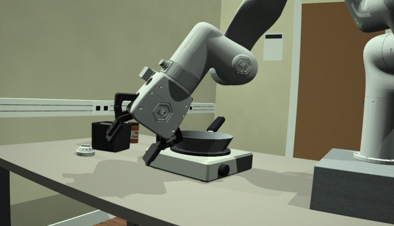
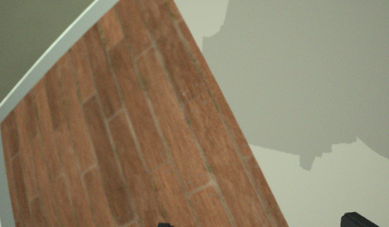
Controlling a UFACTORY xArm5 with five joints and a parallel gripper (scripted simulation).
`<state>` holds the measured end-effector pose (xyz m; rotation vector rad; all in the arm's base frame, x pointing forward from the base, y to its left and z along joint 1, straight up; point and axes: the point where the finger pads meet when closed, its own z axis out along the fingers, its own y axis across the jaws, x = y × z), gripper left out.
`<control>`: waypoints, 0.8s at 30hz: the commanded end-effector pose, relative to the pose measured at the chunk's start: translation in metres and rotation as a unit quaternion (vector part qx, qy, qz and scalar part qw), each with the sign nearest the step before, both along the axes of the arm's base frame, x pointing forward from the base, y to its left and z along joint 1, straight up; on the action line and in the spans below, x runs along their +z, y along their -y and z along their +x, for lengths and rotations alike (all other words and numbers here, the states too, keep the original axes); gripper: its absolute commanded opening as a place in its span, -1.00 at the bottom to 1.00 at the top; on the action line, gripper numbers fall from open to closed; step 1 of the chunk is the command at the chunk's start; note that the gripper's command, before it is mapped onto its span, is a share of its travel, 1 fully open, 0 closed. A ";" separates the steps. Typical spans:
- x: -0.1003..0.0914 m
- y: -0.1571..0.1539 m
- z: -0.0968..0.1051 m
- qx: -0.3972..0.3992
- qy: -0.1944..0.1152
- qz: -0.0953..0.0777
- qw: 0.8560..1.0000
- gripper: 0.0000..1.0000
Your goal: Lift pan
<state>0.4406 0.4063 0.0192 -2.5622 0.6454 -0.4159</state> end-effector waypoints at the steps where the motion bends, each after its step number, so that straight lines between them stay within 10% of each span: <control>1: 0.002 -0.001 0.001 0.000 0.002 0.001 1.000 1.00; 24: 0.009 0.010 0.009 0.005 0.002 -0.012 1.000 1.00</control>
